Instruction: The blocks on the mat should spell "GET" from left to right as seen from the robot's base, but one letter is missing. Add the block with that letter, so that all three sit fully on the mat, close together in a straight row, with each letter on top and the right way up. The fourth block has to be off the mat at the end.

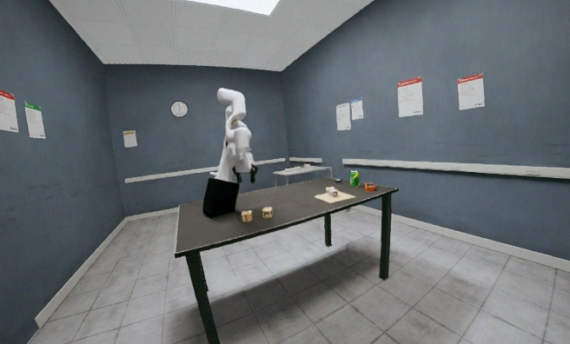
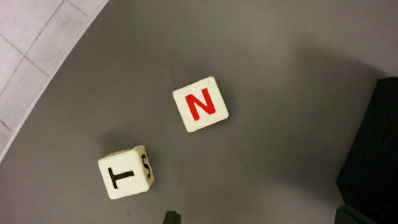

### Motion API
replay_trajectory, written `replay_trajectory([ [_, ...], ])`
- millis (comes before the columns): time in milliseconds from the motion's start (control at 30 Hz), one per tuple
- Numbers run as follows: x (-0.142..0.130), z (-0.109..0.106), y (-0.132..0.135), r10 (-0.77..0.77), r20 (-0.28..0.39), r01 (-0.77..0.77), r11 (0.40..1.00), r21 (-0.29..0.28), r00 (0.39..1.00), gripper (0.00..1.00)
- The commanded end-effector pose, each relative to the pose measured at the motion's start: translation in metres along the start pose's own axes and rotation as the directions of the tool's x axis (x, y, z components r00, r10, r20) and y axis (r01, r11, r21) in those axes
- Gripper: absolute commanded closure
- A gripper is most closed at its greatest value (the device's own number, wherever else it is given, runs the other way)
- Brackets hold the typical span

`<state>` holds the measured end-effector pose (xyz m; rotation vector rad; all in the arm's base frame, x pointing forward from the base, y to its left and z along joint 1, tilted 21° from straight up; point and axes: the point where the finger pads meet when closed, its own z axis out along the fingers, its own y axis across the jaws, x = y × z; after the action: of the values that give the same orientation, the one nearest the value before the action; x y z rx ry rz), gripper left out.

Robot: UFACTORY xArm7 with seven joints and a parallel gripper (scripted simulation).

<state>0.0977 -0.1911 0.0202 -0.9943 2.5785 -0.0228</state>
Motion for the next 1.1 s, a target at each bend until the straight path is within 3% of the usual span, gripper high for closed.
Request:
replay_trajectory([
  [0, -0.003, 0.002, -0.009, 0.0, 0.002, 0.0, 1.0, 0.002, 1.0, 0.0],
  [200, -0.045, 0.023, -0.06, 0.002, 0.007, -0.002, 1.0, 0.0, 1.0, 0.0],
  [333, -0.067, 0.034, -0.077, -0.001, 0.0, 0.001, 1.0, 0.002, 1.0, 0.0],
  [1067, -0.072, 0.037, -0.08, -0.002, -0.002, 0.002, 1.0, 0.002, 1.0, 0.0],
])
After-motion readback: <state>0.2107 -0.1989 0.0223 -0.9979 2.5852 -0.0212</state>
